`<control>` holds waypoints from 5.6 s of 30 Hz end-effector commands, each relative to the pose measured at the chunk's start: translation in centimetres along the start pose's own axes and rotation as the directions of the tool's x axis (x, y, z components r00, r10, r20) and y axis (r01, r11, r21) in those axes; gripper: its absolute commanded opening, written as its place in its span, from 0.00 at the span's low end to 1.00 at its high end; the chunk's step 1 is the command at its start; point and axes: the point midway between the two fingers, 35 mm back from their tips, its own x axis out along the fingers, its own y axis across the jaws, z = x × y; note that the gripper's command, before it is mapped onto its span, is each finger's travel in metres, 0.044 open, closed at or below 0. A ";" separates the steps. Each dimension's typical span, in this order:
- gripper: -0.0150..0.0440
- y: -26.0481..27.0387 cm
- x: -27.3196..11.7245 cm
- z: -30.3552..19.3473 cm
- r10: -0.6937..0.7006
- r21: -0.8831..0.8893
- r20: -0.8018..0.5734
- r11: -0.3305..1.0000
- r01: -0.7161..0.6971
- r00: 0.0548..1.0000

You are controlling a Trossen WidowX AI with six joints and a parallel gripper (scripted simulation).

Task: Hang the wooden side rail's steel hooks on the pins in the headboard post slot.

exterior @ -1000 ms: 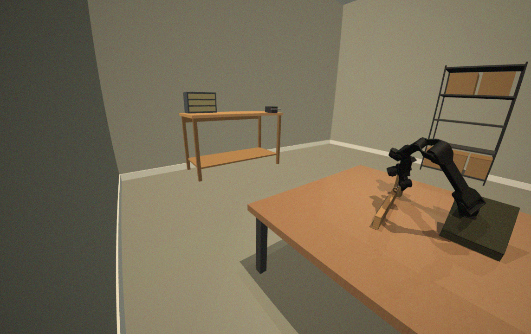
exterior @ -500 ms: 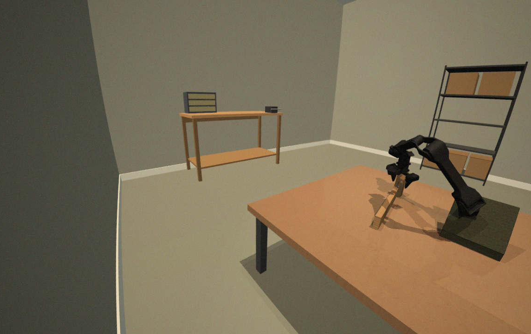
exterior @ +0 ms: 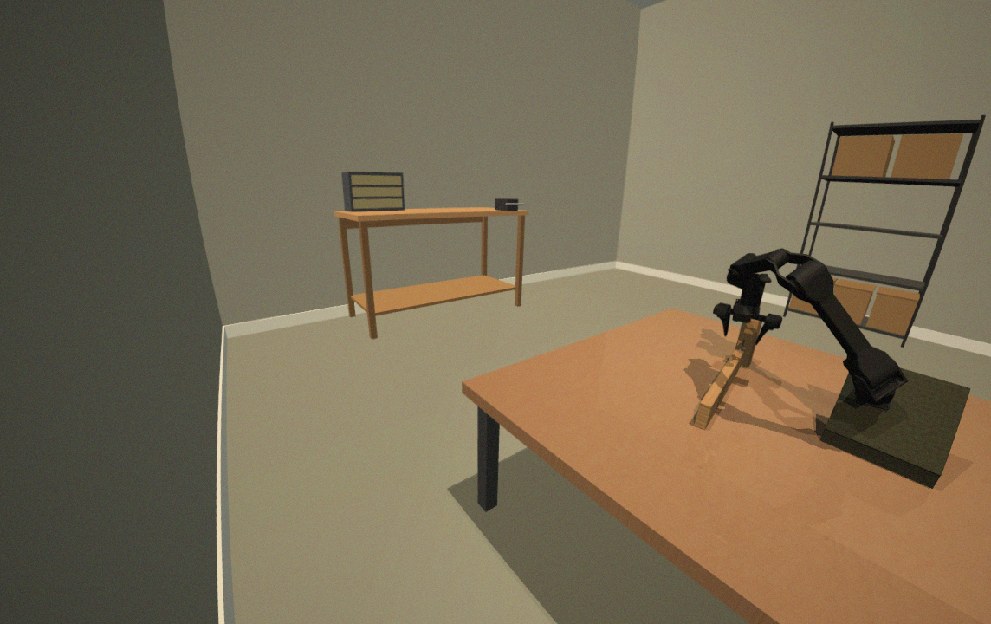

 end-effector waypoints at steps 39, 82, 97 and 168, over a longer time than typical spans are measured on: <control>1.00 -0.4 8.0 0.2 -0.008 -0.043 0.014 0.999 0.009 1.000; 0.32 -0.3 11.5 0.4 -0.008 -0.043 0.018 0.999 0.009 1.000; 0.25 -0.3 11.5 0.4 -0.008 0.003 0.018 1.000 0.008 1.000; 0.25 -1.5 11.1 0.2 -0.009 0.122 0.018 0.993 0.006 1.000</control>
